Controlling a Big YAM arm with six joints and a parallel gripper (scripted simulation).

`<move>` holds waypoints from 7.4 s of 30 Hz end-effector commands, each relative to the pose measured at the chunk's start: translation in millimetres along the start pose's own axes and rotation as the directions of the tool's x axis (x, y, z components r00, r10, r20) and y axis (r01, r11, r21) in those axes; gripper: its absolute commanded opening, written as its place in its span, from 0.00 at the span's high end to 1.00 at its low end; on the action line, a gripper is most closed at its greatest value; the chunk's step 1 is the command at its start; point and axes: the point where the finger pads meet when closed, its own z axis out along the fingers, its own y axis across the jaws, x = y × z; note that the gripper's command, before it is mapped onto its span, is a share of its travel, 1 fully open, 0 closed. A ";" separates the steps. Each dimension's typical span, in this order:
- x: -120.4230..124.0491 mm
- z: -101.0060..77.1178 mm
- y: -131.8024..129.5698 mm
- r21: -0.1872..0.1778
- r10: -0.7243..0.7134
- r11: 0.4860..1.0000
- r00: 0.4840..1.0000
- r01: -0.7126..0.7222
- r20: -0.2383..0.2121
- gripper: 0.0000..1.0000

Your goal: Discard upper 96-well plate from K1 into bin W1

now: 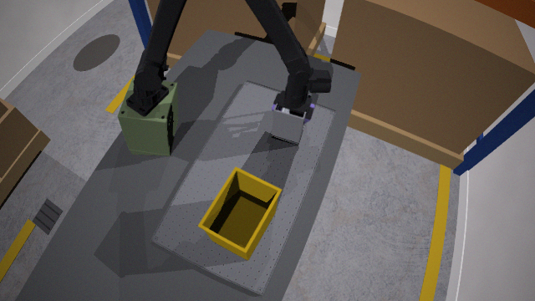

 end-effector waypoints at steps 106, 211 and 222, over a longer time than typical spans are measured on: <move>-10.5 -141.1 -24.0 0.056 0.004 0.998 1.000 -0.006 0.025 1.00; 109.7 -196.4 -1.0 0.032 0.147 0.989 0.989 -0.147 0.012 1.00; 140.2 -194.3 1.1 0.029 0.147 0.989 0.989 -0.147 0.009 1.00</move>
